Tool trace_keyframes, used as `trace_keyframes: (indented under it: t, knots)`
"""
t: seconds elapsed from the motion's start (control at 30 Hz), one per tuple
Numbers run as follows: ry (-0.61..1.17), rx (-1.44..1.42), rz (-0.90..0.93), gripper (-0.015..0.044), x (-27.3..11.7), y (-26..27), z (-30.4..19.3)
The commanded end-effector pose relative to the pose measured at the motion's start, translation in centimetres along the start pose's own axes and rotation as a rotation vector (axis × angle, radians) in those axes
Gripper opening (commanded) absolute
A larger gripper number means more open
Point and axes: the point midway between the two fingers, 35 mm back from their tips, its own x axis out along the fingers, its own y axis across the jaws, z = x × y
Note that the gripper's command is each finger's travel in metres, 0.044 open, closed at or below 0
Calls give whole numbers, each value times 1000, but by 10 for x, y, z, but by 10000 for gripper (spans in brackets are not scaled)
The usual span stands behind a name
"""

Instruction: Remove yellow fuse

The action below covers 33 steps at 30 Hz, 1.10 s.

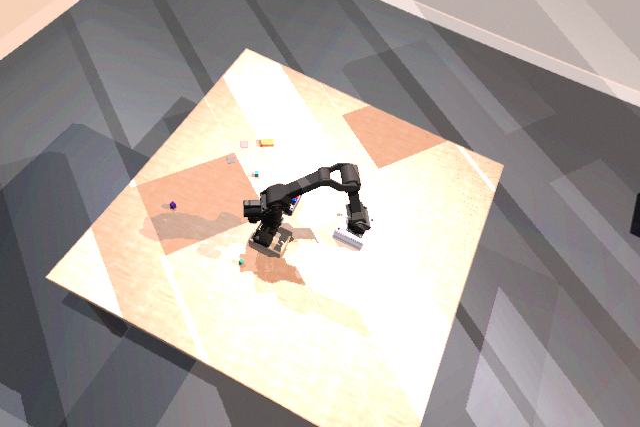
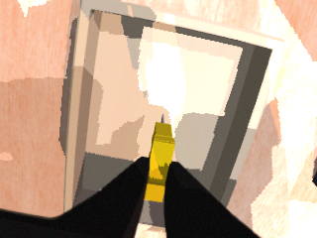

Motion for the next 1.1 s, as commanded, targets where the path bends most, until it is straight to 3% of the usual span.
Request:
trace_keyframes:
  t: [0.0,0.43,0.57,1.07]
  knots:
    - [2,4,-4,0,4,-1,-1]
    - [1,0,-1,330,-2,0,0]
    - [2,4,-4,330,-36,0,0]
    - [4,0,-2,330,-35,0,0]
